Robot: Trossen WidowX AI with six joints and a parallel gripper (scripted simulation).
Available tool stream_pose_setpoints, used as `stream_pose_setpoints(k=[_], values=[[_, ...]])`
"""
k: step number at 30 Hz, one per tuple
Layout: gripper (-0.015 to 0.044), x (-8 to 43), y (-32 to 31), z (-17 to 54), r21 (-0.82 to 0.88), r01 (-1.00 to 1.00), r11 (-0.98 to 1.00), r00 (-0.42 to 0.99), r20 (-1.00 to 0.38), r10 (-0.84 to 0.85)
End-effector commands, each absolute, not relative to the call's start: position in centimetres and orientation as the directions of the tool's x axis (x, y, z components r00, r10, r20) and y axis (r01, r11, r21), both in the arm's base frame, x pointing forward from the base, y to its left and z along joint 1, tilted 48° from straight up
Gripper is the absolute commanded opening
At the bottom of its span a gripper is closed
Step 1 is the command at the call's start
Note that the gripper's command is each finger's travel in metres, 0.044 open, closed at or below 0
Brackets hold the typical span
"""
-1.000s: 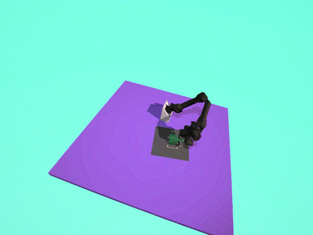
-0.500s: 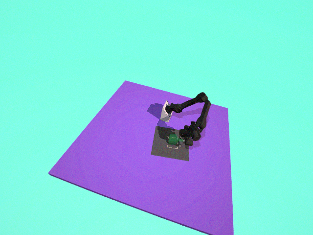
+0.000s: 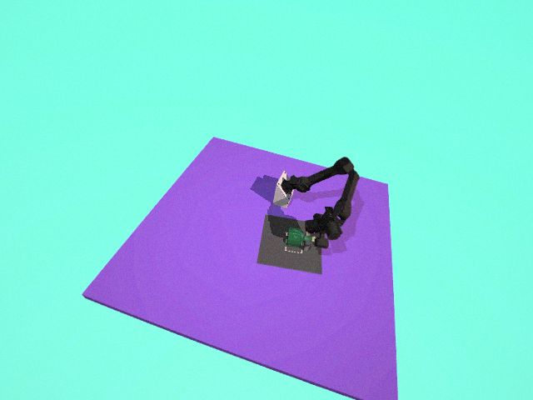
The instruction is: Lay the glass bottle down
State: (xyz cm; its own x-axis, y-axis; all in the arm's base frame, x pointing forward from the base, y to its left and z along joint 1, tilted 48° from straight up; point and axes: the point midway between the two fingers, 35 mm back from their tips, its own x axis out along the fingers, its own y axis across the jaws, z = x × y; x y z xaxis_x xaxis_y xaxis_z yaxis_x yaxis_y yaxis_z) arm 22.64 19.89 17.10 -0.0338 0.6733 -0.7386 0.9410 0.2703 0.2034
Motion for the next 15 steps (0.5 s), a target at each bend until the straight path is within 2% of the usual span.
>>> stream_pose_setpoints(k=[1, 9, 15], values=[[0.0440, 22.7, 19.6, 17.3, 0.201, 0.942, 0.268, -0.035, -0.737, 0.675], [0.0440, 22.8, 15.2, 20.6, 0.183, 0.962, 0.202, -0.029, -0.666, 0.746], [0.0440, 23.1, 13.6, 21.6, 0.183, 0.963, 0.200, -0.029, -0.664, 0.747]])
